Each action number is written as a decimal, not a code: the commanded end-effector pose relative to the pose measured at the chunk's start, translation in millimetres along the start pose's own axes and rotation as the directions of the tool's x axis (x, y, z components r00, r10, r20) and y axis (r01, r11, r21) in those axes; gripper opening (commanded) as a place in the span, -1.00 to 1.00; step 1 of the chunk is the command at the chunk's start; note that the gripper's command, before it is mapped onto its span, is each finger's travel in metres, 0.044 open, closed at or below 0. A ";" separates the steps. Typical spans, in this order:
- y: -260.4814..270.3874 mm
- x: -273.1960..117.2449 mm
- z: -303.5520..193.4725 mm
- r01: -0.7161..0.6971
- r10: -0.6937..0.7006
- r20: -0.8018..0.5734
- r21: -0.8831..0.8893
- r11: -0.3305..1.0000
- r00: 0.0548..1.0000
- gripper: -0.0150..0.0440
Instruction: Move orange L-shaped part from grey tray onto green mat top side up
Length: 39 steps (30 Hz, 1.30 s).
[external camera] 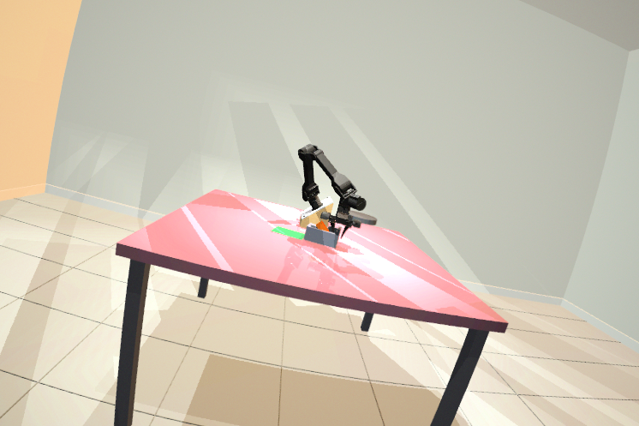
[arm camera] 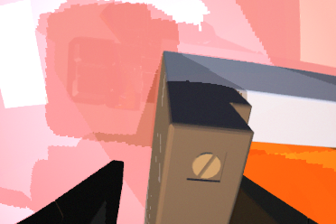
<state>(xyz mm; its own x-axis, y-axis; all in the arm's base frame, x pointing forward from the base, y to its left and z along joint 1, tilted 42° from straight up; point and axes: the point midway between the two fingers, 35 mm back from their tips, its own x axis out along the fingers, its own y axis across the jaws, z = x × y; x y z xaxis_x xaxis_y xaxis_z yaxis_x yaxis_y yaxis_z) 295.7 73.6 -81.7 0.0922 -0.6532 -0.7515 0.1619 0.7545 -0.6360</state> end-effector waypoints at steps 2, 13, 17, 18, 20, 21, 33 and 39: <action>-1.4 5.5 -1.0 0.009 -0.009 -0.005 -0.005 1.000 1.000 0.12; -1.4 5.5 -1.0 0.009 -0.009 -0.005 -0.005 1.000 1.000 0.12; 0.4 0.8 -0.3 -0.001 0.001 0.002 -0.001 1.000 1.000 0.12; 0.4 0.8 -0.3 -0.001 0.001 0.002 -0.001 1.000 1.000 0.12; 0.8 0.5 -0.3 -0.001 0.001 0.002 -0.001 1.000 1.000 0.12; 1.5 -0.4 -0.3 0.000 0.000 0.001 -0.002 1.000 1.000 0.12; 10.9 -21.6 0.2 0.006 -0.006 -0.005 -0.005 1.000 1.000 0.12; 1.3 -101.2 -0.1 0.004 -0.004 -0.007 -0.006 1.000 1.000 0.12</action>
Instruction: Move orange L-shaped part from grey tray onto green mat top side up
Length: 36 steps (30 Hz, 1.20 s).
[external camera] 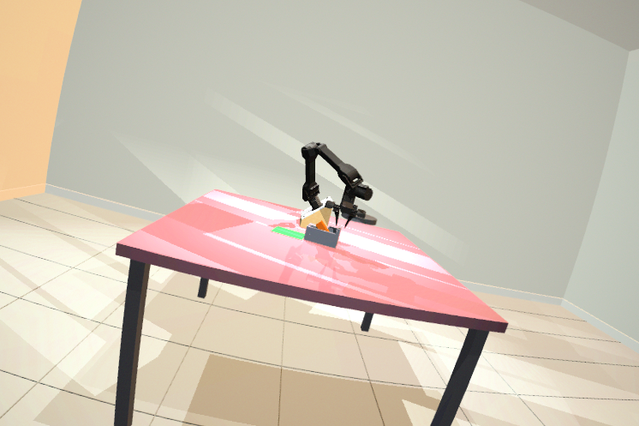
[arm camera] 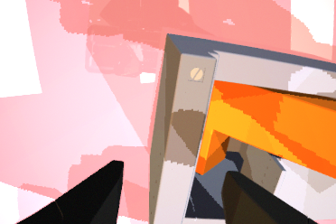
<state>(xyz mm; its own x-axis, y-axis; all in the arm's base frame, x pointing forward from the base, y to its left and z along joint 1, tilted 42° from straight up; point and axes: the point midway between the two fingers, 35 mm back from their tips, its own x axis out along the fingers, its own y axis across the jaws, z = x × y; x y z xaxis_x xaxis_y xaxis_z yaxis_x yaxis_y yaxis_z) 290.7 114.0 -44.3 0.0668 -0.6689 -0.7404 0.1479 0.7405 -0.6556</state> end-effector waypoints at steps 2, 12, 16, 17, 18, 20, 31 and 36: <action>-6.6 -49.9 -0.8 -0.018 0.018 0.015 0.010 1.000 1.000 0.12; -4.0 -47.6 1.0 -0.023 0.023 0.028 0.005 1.000 0.999 0.12; -4.0 -47.6 1.0 -0.023 0.023 0.028 0.005 1.000 0.999 0.12; -4.0 -47.6 1.0 -0.023 0.023 0.028 0.005 1.000 0.999 0.12; -4.0 -47.6 1.0 -0.023 0.023 0.028 0.005 1.000 0.999 0.12; -4.0 -47.6 1.0 -0.023 0.023 0.028 0.005 1.000 0.999 0.12; -4.0 -47.6 1.0 -0.023 0.023 0.028 0.005 1.000 0.999 0.12; -11.3 -48.1 2.6 -0.019 0.023 0.027 -0.141 0.990 0.999 0.46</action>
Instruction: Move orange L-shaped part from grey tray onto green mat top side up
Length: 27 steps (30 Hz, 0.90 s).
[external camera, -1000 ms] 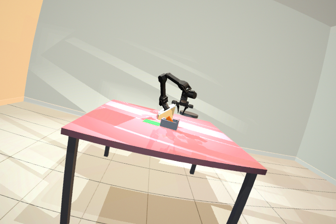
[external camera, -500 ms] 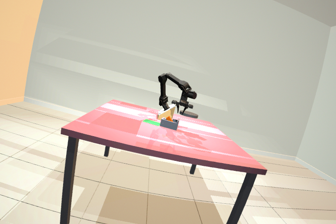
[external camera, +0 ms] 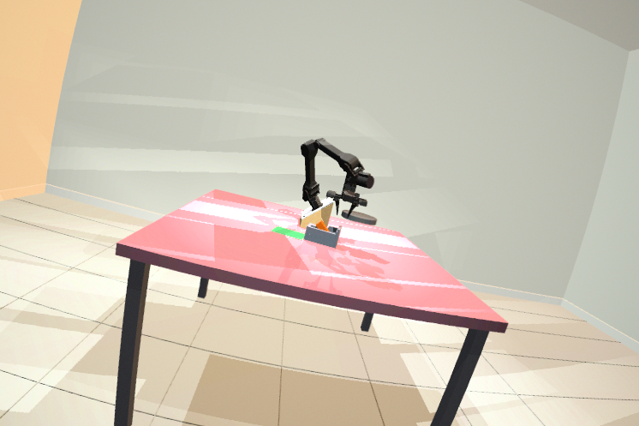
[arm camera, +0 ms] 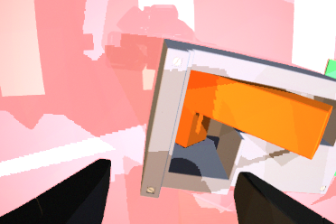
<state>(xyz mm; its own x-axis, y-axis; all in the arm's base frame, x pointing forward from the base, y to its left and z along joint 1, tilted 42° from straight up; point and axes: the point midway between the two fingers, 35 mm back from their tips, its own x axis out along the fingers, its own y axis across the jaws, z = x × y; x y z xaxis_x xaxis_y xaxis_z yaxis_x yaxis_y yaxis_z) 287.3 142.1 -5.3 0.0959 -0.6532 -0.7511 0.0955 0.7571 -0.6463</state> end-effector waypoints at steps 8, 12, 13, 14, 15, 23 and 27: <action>-40.2 -1.9 5.3 -0.001 -0.003 -0.005 -0.693 0.721 1.000 0.46; -57.8 -2.2 5.8 -0.005 -0.006 -0.008 -0.899 0.438 1.000 0.46; -62.2 -2.2 5.7 -0.006 -0.007 -0.009 -0.934 0.357 1.000 0.46; -66.6 -2.2 5.6 -0.007 -0.007 -0.010 -0.962 0.273 1.000 0.46; -70.9 -2.1 5.5 -0.009 -0.008 -0.010 -0.982 0.187 1.000 0.46; -77.2 -2.0 5.1 -0.011 -0.009 -0.012 -0.998 0.061 1.000 0.46; -77.2 -2.0 5.1 -0.011 -0.009 -0.012 -0.998 0.061 1.000 0.46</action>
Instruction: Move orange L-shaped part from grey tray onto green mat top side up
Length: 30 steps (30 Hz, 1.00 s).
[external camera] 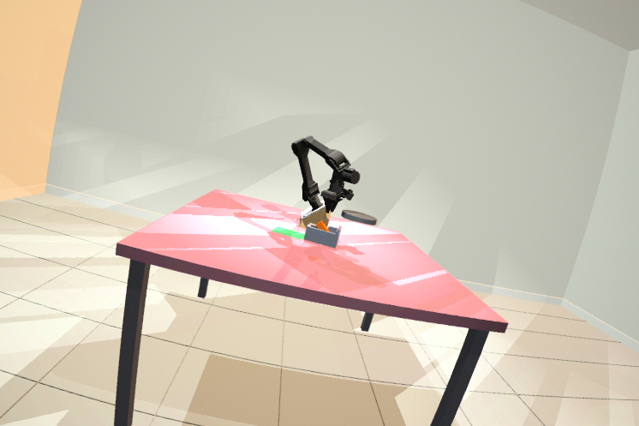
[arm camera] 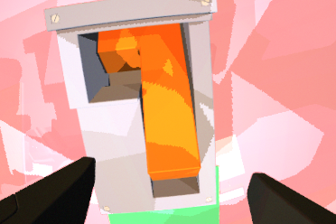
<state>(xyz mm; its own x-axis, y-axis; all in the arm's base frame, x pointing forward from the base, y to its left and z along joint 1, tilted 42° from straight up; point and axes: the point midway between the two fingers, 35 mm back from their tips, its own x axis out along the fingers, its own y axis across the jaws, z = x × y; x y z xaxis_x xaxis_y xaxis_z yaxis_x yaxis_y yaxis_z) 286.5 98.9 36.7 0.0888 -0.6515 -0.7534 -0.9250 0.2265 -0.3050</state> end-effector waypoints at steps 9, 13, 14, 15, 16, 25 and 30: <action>-4.7 2.6 -16.6 -0.004 0.001 -0.012 -0.222 0.975 1.000 0.46; -5.0 17.4 -16.6 -0.003 0.001 -0.012 -0.221 0.975 1.000 0.46; -5.0 22.6 -16.8 -0.003 0.000 -0.012 -0.221 0.975 1.000 0.46; -4.9 27.7 -17.0 -0.003 0.000 -0.013 -0.221 0.975 1.000 0.46; -4.8 31.0 -17.2 -0.003 0.000 -0.013 -0.221 0.975 1.000 0.46; -5.2 39.3 -17.0 -0.003 0.000 -0.013 -0.221 0.975 1.000 0.46; -5.4 47.5 -16.8 -0.003 0.000 -0.013 -0.221 0.975 1.000 0.46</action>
<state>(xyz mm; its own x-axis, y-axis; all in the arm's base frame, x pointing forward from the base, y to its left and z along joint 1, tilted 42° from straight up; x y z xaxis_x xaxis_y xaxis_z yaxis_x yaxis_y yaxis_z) 289.2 60.6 17.7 0.0891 -0.6554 -0.7501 -0.9830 0.0635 -0.1722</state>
